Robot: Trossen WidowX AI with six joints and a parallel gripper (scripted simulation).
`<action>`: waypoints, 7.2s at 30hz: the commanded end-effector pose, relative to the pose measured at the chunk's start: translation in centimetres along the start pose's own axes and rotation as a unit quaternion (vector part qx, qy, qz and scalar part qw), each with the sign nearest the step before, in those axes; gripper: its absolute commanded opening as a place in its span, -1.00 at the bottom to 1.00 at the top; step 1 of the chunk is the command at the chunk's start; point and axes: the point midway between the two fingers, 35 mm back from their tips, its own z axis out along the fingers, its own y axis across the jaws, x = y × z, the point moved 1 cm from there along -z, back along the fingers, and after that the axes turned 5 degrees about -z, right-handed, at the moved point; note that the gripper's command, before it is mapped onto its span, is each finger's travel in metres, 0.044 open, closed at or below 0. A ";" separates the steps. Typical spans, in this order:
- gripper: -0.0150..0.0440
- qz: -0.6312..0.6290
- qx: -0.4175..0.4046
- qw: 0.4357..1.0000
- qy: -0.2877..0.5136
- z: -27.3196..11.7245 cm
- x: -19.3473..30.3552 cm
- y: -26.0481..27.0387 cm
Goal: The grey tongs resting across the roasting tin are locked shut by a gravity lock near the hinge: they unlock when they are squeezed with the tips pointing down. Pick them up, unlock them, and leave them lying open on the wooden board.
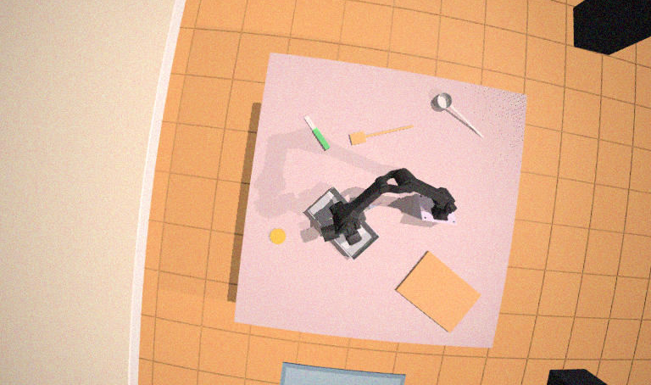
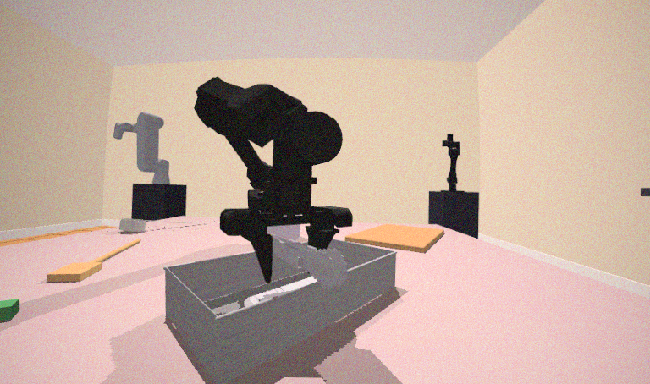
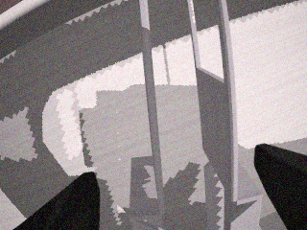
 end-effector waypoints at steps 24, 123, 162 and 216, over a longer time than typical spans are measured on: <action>-0.76 0.001 0.000 1.000 0.000 0.0 0.0 0.0; -1.00 -0.991 -0.017 0.135 0.015 -11.6 3.7 -16.0; -1.00 -0.814 -0.024 -0.581 -0.002 -11.5 3.3 -24.5; -1.00 -0.195 -0.019 -0.980 -0.022 -11.4 -0.6 -36.7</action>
